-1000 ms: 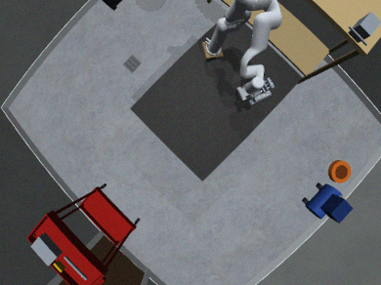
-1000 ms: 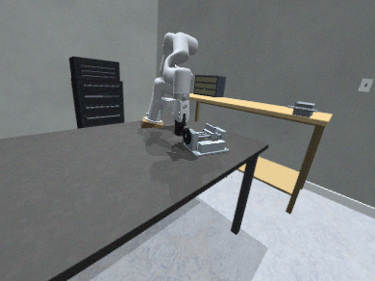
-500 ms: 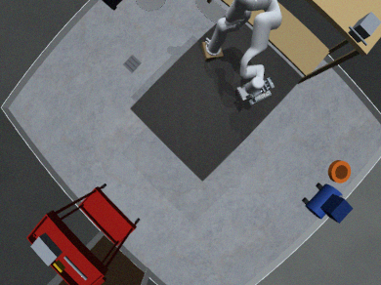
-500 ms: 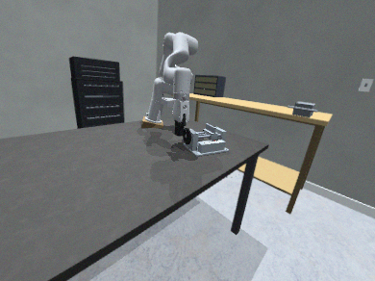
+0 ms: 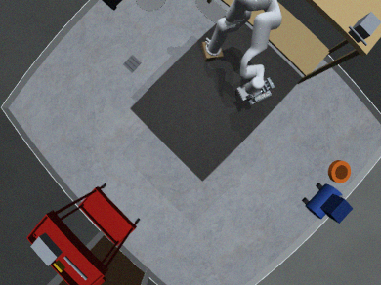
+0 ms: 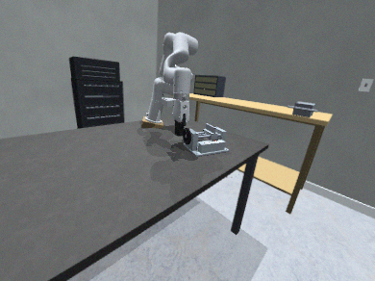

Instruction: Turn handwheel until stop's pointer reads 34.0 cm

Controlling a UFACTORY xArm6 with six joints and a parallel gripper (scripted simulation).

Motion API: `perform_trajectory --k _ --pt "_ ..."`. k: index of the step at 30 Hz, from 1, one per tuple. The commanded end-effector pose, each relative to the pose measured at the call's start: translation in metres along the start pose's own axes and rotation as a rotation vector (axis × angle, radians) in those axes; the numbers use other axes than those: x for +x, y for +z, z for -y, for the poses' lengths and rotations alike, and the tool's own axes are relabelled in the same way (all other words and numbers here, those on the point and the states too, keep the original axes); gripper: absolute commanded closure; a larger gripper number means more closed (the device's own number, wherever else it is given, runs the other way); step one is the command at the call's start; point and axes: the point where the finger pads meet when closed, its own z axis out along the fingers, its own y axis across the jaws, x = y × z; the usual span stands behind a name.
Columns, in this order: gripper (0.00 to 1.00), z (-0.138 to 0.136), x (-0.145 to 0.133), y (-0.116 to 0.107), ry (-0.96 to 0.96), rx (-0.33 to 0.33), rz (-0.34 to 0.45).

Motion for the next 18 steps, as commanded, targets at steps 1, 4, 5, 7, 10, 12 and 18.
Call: perform_trajectory --k 1,4,5,7,10,12,18 --pt "0.94 0.0020 0.0000 -0.0019 -0.001 0.005 -0.001" --pt "0.94 0.0021 0.0000 -0.0019 -0.001 0.005 -0.001" --pt "0.94 0.0021 0.0000 -0.0019 -0.001 0.005 -0.001" --pt "0.94 0.0023 0.0000 -0.0020 -0.001 0.005 -0.001" --pt "0.94 0.0026 0.0000 -0.0021 -0.001 0.005 -0.001" --pt "0.94 0.0029 0.0000 -0.0021 -0.001 0.005 -0.001" --pt "0.94 0.0039 0.0000 -0.0024 -0.001 0.005 -0.001"
